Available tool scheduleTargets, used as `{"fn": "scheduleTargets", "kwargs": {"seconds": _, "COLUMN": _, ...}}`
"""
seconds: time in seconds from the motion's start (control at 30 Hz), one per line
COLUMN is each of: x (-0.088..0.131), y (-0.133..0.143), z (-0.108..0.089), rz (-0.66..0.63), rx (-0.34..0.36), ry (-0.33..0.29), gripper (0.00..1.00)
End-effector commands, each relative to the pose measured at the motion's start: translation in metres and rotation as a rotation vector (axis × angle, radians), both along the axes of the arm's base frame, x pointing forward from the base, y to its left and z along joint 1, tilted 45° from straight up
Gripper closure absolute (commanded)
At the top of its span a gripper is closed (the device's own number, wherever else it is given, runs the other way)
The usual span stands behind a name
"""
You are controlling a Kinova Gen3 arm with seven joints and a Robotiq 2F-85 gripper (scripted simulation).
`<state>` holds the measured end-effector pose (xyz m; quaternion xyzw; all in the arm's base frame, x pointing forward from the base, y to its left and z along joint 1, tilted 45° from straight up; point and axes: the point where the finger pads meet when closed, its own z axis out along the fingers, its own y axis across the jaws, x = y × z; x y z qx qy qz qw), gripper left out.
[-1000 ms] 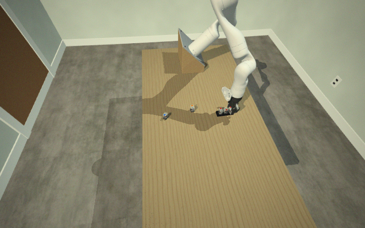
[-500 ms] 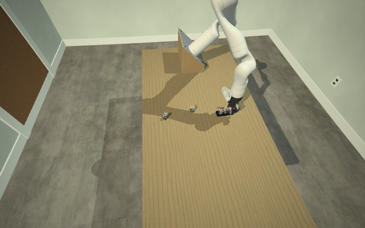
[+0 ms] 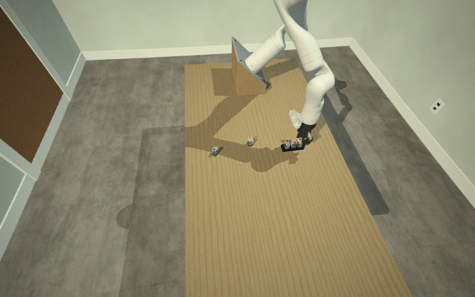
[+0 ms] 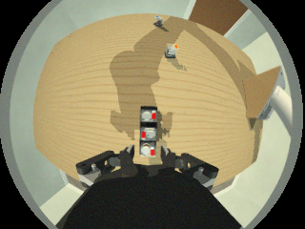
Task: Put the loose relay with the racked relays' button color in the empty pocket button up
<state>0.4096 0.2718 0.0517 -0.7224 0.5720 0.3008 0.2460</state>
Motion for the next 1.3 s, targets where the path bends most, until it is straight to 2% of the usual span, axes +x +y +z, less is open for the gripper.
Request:
{"fn": "scheduleTargets", "kwargs": {"seconds": 0.0, "x": 0.005, "y": -0.011, "z": 0.008, "rz": -0.005, "rx": -0.004, "ry": -0.004, "gripper": 0.47}}
{"fn": "scheduleTargets", "kwargs": {"seconds": 0.57, "x": 0.012, "y": -0.038, "z": 0.037, "rz": -0.008, "rx": -0.001, "ry": -0.006, "gripper": 0.47}}
{"fn": "scheduleTargets", "kwargs": {"seconds": 1.27, "x": 0.011, "y": -0.040, "z": 0.041, "rz": -0.001, "rx": -0.001, "ry": -0.006, "gripper": 0.47}}
